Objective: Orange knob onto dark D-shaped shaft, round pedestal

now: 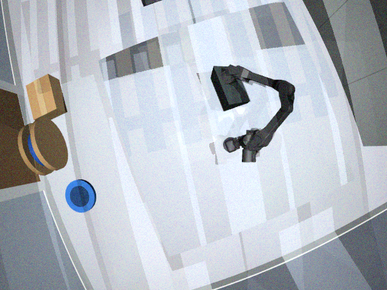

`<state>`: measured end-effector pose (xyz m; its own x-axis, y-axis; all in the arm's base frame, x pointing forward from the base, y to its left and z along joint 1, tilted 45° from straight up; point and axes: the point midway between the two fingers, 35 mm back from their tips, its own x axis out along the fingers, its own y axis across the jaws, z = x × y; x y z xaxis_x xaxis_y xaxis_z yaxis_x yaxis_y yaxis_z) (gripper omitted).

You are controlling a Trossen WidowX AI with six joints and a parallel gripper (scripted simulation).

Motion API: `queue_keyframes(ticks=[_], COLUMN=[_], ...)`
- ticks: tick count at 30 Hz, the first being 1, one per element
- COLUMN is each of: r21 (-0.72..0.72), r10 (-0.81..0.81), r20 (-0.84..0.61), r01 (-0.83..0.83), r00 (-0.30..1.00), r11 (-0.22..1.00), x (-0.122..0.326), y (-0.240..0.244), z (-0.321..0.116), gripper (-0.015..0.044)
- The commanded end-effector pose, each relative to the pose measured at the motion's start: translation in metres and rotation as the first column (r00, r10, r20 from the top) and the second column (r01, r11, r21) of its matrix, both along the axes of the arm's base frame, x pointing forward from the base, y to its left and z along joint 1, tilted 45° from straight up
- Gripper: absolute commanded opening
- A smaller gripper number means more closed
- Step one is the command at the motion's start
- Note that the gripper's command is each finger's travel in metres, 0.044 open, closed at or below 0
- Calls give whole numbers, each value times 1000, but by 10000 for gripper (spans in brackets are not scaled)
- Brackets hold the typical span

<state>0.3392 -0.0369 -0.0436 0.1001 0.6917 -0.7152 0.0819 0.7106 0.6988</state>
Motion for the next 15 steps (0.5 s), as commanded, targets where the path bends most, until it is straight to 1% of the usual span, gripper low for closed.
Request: queue_keyframes(ticks=[1, 9, 15], r21=[-6, 1, 2], r10=[-6, -8, -8], r20=[9, 8, 8], r01=[6, 8, 8], r00=[1000, 1000, 1000], r11=[1000, 1000, 1000], x=[1, -3, -3], y=[-12, -24, -24], z=[-12, -34, -37], gripper=[0, 0, 0])
